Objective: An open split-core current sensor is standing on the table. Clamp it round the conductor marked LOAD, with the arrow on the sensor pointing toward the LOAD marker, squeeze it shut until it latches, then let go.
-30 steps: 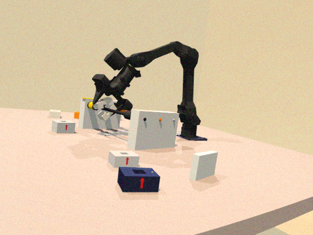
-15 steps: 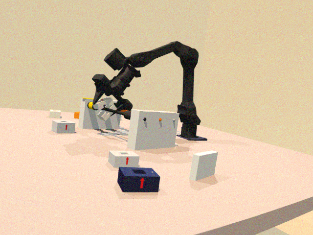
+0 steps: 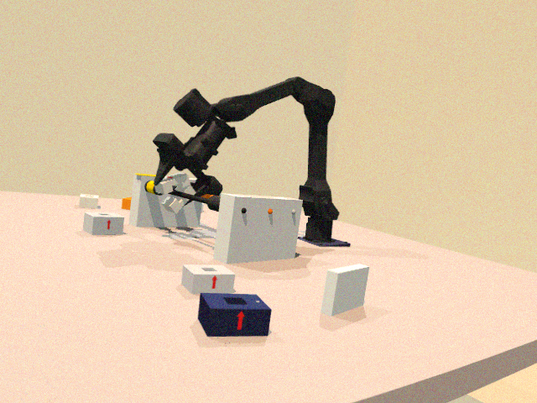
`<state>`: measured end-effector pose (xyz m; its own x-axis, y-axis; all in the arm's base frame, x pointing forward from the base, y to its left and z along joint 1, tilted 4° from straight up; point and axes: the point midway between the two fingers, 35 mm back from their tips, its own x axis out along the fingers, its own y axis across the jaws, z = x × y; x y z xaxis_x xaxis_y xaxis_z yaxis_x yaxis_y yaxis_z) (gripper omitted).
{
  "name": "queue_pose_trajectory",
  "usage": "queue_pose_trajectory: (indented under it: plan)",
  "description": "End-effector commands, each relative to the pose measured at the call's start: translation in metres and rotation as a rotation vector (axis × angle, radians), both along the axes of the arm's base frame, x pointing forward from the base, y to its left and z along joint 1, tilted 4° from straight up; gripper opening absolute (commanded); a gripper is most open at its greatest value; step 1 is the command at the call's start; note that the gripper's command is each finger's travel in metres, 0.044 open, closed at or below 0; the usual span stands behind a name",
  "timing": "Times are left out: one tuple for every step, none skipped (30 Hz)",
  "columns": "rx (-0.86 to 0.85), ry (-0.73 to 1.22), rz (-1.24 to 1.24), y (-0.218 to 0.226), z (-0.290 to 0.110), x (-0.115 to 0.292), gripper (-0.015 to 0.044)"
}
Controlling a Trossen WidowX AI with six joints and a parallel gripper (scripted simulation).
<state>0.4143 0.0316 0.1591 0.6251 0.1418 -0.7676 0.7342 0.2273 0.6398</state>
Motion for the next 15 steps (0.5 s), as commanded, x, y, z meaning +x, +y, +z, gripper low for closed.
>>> queue_pose_trajectory:
  plan:
    - [0.003,-0.018,0.002,0.0008,0.0035,0.0030,0.0000]
    - [0.003,-0.018,0.002,0.0008,0.0035,0.0030,0.0000]
    - [0.003,-0.018,0.002,0.0008,0.0035,0.0030,0.0000]
    - [0.003,-0.018,0.002,0.0008,0.0035,0.0030,0.0000]
    - [0.003,-0.018,0.002,0.0008,0.0035,0.0030,0.0000]
    - [0.003,-0.018,0.002,0.0008,0.0035,0.0030,0.0000]
    - [0.003,-0.018,0.002,0.0008,0.0035,0.0030,0.0000]
    - [0.003,-0.018,0.002,0.0008,0.0035,0.0030,0.0000]
    - [0.003,-0.018,0.002,0.0008,0.0035,0.0030,0.0000]
    - [0.003,-0.018,0.002,0.0008,0.0035,0.0030,0.0000]
    - [0.003,-0.018,0.002,0.0008,0.0035,0.0030,0.0000]
    - [0.003,-0.018,0.002,0.0008,0.0035,0.0030,0.0000]
    - [0.003,-0.018,0.002,0.0008,0.0035,0.0030,0.0000]
    - [0.003,-0.018,0.002,0.0008,0.0035,0.0030,0.0000]
    - [-0.001,0.003,0.000,0.0000,0.0001,0.0001,0.0000]
